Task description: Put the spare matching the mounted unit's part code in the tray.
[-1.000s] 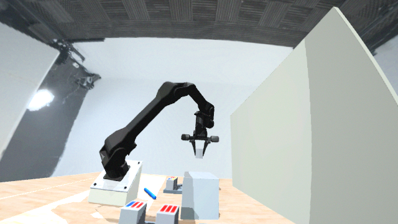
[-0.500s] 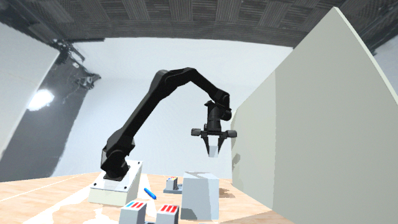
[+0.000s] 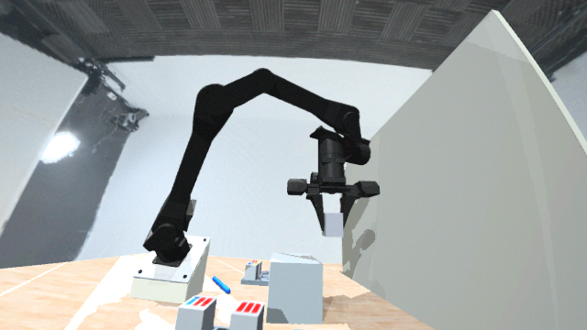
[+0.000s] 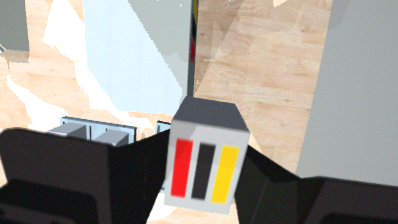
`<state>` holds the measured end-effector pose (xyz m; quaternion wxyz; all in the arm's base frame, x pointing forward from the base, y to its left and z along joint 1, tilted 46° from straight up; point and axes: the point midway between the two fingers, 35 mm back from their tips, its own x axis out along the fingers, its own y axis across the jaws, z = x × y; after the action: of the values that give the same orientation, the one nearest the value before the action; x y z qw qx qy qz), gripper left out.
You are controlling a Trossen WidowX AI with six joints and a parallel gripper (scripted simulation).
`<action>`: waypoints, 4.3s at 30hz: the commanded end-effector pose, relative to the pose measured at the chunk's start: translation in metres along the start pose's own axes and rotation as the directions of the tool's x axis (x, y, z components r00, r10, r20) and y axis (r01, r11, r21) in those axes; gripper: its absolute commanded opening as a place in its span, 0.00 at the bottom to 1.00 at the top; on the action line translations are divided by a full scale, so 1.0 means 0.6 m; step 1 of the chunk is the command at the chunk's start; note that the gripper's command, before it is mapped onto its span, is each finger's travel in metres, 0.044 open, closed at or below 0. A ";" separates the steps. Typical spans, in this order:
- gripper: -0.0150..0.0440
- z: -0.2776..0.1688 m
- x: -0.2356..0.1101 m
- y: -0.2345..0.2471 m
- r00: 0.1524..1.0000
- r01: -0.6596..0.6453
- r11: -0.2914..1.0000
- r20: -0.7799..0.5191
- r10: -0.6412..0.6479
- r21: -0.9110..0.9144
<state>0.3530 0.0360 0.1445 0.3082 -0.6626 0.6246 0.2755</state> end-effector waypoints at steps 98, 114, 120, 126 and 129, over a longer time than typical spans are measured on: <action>0.25 -0.192 0.110 0.029 0.998 -0.010 1.000 -0.068 0.010 0.001; 0.25 -0.195 0.131 0.030 0.998 -0.010 1.000 -0.069 0.010 0.001; 0.25 -0.196 0.139 0.031 0.998 -0.010 1.000 -0.070 0.010 0.001; 0.25 -0.196 0.147 0.031 0.997 -0.009 1.000 -0.070 0.009 0.001; 0.25 -0.197 0.151 0.032 0.997 -0.009 1.000 -0.071 0.009 0.001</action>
<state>0.3386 -0.1115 0.1557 0.2885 -0.6671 0.6391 0.2514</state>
